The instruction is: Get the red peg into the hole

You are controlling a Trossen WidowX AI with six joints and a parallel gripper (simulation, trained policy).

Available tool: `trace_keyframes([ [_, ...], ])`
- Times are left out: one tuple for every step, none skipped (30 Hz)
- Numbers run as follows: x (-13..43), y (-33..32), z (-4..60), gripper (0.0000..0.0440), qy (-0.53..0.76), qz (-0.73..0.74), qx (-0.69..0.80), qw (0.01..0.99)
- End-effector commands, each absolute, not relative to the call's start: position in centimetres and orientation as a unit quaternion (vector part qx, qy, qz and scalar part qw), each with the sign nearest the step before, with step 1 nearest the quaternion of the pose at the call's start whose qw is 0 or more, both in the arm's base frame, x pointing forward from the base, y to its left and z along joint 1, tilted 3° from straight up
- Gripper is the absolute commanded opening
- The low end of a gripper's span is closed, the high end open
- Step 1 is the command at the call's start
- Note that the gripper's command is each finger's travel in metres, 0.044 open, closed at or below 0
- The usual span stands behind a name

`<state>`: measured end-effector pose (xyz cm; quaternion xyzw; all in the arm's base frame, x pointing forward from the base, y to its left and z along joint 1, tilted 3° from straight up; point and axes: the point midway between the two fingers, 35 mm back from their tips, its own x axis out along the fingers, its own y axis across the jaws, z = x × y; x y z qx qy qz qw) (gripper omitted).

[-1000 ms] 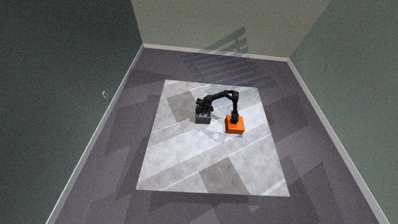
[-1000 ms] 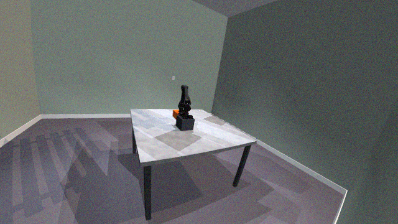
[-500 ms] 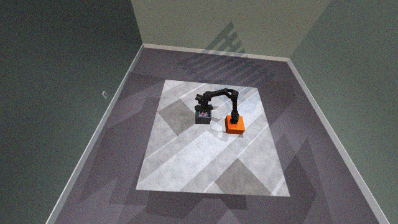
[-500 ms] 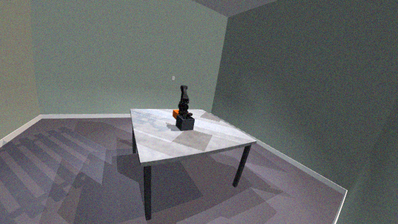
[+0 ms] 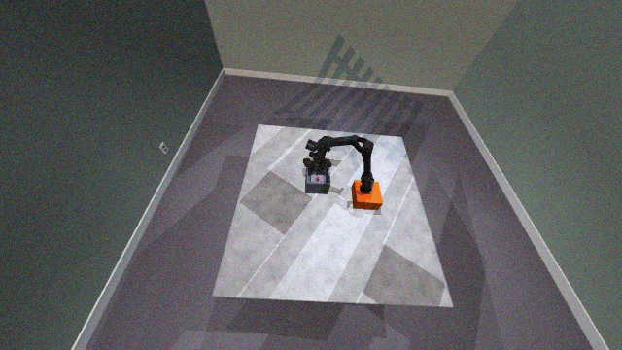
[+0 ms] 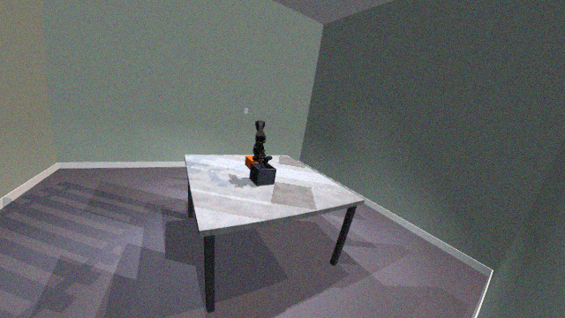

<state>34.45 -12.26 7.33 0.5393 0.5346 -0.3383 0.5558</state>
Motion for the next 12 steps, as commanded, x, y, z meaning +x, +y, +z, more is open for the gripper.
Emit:
trace_keyframes([
  [34.9,-12.7,8.3,0.0205,0.526,-0.327,0.548,0.562],
  [35.1,-12.8,8.7,0.0203,0.524,-0.324,0.55,0.564],
  [35.2,-13.0,9.0,0.0207,0.52,-0.321,0.553,0.566],
  [35.4,-13.2,9.3,0.0207,0.517,-0.318,0.555,0.569],
  [35.5,-13.3,9.7,0.021,0.514,-0.315,0.557,0.571],
  [35.7,-13.5,10.0,0.021,0.511,-0.312,0.56,0.574],
  [35.8,-13.7,10.4,0.0208,0.507,-0.308,0.562,0.577],
  [36.0,-13.9,10.8,0.0213,0.503,-0.305,0.564,0.58],
  [36.2,-14.1,11.2,0.0212,0.499,-0.301,0.566,0.583],
  [36.4,-14.3,11.7,0.0211,0.495,-0.297,0.568,0.587],
  [36.6,-14.5,12.1,0.0213,0.491,-0.293,0.569,0.591],
  [36.8,-14.7,12.6,0.0213,0.486,-0.288,0.571,0.595],
])
